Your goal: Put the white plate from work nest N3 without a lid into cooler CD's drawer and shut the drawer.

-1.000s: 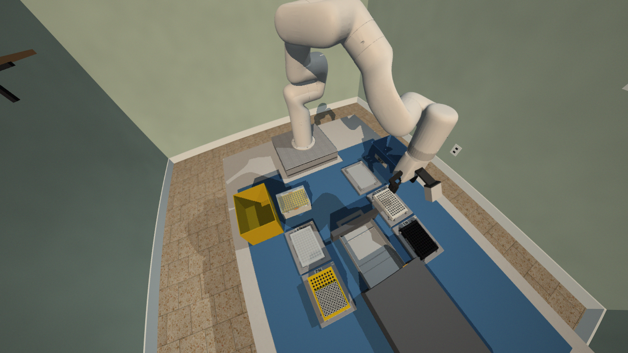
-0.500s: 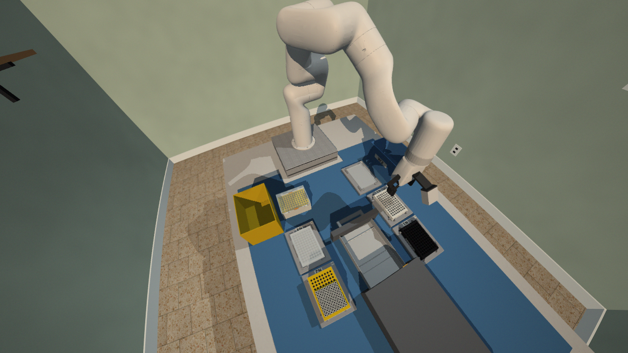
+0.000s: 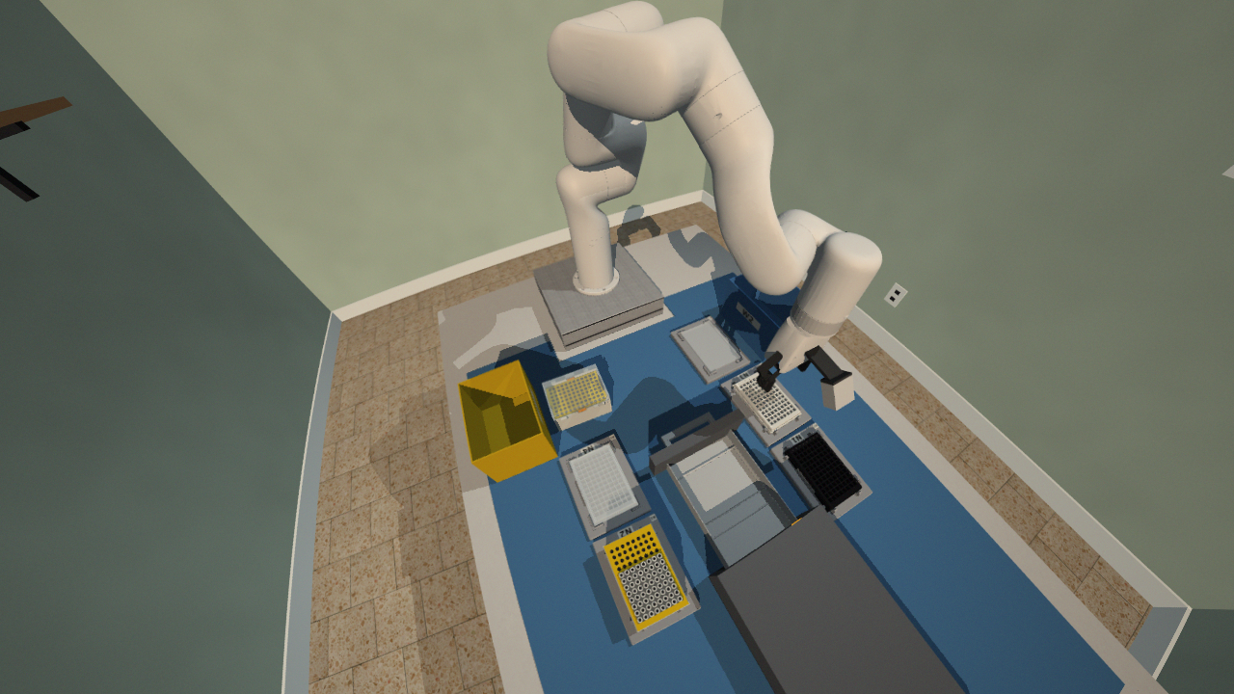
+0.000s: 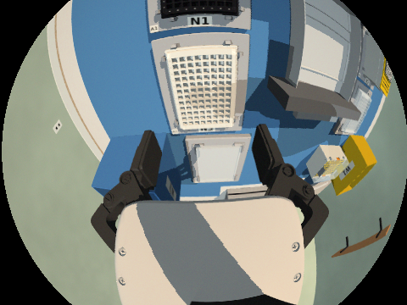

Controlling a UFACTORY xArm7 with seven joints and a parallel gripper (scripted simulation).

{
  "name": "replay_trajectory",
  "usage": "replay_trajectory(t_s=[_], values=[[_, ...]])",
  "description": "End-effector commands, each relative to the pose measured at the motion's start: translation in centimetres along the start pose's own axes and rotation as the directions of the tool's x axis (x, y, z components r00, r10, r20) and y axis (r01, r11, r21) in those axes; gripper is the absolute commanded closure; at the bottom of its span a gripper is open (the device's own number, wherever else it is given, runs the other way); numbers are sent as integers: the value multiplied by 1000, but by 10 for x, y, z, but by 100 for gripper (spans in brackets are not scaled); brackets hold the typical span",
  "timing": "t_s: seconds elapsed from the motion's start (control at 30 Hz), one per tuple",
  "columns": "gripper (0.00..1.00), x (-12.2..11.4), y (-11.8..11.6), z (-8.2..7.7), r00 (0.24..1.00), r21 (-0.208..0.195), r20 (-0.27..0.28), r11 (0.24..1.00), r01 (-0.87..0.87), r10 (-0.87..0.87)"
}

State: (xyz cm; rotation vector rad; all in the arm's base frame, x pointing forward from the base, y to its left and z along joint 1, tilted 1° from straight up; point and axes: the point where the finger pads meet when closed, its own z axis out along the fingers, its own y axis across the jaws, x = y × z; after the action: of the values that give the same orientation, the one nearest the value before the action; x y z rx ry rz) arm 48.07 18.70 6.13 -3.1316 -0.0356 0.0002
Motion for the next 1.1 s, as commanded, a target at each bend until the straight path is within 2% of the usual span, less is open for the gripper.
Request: replay_trajectory(t_s=[0.0, 1.07], values=[[0, 2, -1, 6, 1000, 1, -5, 1000, 0, 0], [0, 2, -1, 52, 1000, 1, -4, 1000, 0, 0]])
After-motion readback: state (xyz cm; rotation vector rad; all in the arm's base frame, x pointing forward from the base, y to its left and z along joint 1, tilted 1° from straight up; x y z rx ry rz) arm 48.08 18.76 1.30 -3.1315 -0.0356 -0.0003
